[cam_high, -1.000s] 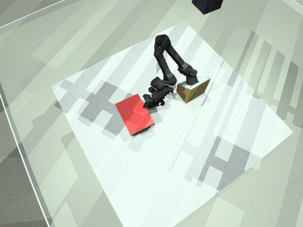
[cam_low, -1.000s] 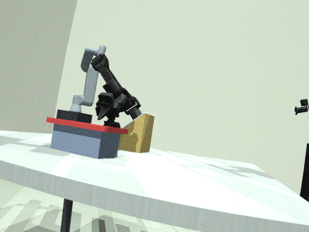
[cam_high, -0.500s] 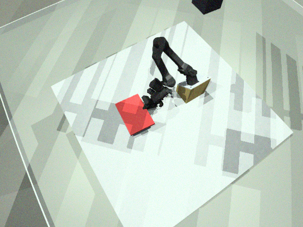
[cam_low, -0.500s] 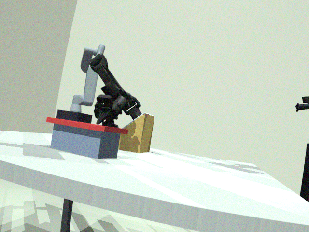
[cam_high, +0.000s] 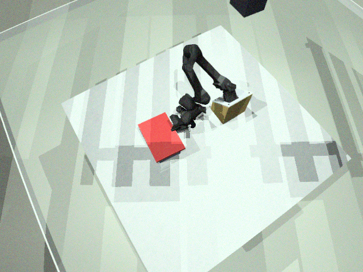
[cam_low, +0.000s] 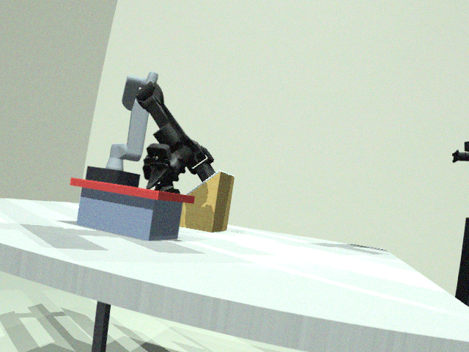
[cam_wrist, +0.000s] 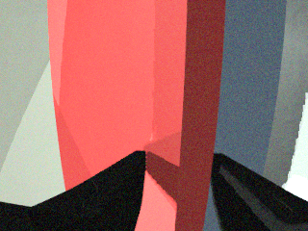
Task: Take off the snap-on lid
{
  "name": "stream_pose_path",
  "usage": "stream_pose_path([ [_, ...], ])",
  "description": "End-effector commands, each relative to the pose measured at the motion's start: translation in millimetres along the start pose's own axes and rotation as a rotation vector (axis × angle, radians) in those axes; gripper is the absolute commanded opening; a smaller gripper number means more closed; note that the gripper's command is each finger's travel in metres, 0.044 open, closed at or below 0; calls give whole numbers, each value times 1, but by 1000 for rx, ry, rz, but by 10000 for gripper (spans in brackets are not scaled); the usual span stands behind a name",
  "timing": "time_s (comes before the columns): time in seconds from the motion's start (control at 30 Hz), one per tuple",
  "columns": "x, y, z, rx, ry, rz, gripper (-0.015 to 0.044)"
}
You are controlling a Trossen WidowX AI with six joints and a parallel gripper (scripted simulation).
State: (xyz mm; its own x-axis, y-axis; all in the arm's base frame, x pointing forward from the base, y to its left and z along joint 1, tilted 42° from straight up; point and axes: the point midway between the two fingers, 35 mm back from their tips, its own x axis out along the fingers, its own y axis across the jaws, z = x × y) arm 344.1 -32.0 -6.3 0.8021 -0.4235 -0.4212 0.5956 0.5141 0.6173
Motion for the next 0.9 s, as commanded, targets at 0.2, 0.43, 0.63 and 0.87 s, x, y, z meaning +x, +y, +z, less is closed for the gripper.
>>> stream_pose_path([
  [0.2, -1, 2, 0, 0, 0, 0, 0],
  [0.43, -2, 3, 0, 0, 0, 0, 0],
  [0.63, -4, 3, 0, 0, 0, 0, 0],
  [0.87, -5, 4, 0, 0, 0, 0, 0],
])
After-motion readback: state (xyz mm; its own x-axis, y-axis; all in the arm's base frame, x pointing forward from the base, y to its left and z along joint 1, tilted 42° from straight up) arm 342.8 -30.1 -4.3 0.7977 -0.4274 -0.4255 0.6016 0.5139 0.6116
